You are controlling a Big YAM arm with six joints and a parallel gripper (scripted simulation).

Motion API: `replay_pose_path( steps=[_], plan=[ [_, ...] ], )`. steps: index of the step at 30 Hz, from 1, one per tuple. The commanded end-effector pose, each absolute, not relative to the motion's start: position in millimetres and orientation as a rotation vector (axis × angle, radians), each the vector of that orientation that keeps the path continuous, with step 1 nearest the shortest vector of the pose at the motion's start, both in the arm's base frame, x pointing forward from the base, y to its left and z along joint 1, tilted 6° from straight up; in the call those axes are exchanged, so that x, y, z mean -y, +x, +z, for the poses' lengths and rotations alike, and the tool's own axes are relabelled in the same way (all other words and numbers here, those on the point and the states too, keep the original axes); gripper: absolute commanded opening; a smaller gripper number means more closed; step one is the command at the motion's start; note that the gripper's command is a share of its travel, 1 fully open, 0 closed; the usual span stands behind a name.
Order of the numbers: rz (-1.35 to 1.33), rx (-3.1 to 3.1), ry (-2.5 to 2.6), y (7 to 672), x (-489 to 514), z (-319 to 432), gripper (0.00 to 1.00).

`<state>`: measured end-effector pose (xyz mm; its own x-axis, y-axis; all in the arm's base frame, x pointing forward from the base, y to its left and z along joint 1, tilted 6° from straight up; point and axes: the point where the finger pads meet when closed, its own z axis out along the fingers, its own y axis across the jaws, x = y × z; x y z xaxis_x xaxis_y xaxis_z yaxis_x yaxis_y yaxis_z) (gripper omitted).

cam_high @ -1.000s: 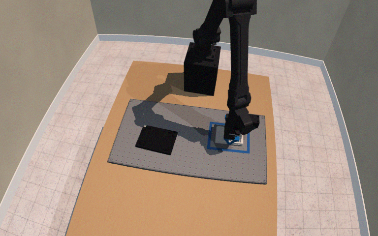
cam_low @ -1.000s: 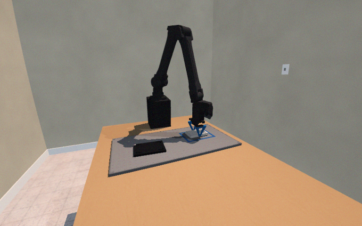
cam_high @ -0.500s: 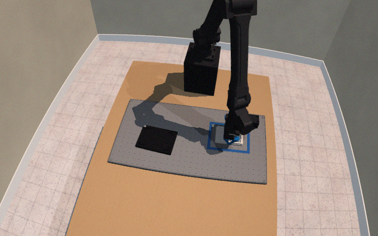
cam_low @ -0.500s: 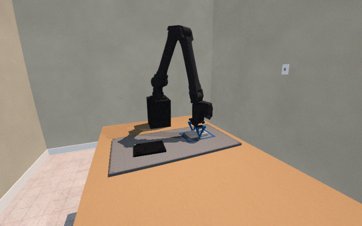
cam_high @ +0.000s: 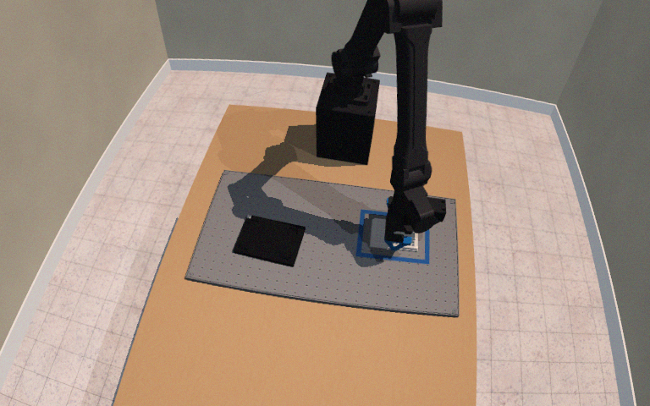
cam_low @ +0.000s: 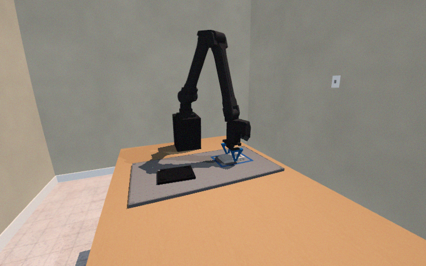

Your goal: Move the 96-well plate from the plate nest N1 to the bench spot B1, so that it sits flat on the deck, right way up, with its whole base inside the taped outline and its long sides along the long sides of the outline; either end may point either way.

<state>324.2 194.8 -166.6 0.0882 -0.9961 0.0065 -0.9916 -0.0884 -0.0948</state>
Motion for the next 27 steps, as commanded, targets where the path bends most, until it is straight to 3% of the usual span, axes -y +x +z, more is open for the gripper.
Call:
replay_pose_path(
  steps=[1,27],
  plan=[
    [-0.115,-2.058,-2.250,338,-200,-166,1.00],
    [-0.112,-2.062,-2.254,328,-198,-144,1.00]
  ],
)
